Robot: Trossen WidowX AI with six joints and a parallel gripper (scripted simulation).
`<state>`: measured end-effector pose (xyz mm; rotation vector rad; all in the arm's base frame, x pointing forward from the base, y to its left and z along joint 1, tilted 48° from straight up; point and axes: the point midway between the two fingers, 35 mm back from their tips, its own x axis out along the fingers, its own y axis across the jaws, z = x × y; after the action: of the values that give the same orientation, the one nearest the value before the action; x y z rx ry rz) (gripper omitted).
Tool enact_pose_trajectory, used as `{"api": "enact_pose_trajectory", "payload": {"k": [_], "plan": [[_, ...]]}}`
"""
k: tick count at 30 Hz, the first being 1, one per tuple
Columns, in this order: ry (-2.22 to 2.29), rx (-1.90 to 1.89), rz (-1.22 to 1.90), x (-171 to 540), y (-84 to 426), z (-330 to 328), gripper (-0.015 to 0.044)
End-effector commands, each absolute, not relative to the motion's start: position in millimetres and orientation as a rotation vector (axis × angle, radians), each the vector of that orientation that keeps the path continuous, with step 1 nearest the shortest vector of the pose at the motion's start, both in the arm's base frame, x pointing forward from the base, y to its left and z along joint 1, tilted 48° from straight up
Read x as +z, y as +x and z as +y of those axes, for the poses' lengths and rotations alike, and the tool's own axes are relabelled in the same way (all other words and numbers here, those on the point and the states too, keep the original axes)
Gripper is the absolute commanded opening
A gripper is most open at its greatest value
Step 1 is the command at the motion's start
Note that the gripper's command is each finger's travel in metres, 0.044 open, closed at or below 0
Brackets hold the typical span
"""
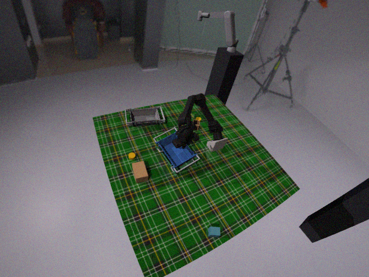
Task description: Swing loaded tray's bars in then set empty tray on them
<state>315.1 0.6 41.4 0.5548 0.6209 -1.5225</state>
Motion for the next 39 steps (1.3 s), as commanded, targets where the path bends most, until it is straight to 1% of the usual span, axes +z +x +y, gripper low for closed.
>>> {"api": "enact_pose_trajectory", "payload": {"k": [1,39], "plan": [[0.548,-1.54,0.635,38.9,311.5,-3.1,0.0],[0.548,-1.54,0.635,33.8,308.2,-7.4,0.0]]}}
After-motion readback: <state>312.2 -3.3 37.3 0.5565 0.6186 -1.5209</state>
